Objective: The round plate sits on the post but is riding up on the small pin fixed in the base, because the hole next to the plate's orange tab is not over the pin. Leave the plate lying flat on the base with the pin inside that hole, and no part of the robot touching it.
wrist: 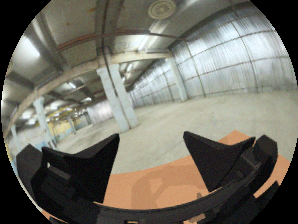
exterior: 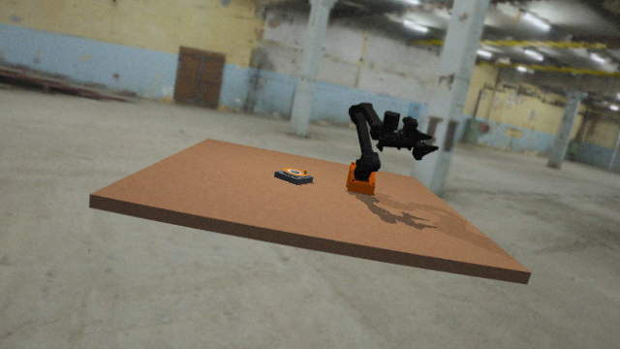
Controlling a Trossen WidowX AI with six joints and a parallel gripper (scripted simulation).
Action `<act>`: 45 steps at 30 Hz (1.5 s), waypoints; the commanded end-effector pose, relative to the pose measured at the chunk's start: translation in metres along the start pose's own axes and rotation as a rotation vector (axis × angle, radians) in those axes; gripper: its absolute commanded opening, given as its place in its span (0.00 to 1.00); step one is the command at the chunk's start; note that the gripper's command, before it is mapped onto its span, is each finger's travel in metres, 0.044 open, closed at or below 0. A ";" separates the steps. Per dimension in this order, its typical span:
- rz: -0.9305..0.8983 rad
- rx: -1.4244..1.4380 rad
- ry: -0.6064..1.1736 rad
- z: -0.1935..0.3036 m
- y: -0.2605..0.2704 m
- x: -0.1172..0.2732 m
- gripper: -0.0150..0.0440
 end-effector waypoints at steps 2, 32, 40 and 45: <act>0.041 -0.018 0.018 0.002 -0.007 0.001 0.84; 1.636 -0.801 0.436 0.070 -0.097 0.251 0.25; 1.957 -1.093 0.396 0.077 -0.032 0.324 0.25; 2.029 -1.148 0.377 0.074 -0.013 0.337 0.25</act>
Point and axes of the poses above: the point midway between the two fingers, 35 mm back from their tips, its own x axis back along the fingers, its own y axis across the jaws, z = x × y, the point moved 7 cm from there along x, back along the fingers, and after that the axes turned 3 degrees about x, right-handed, at the moved point
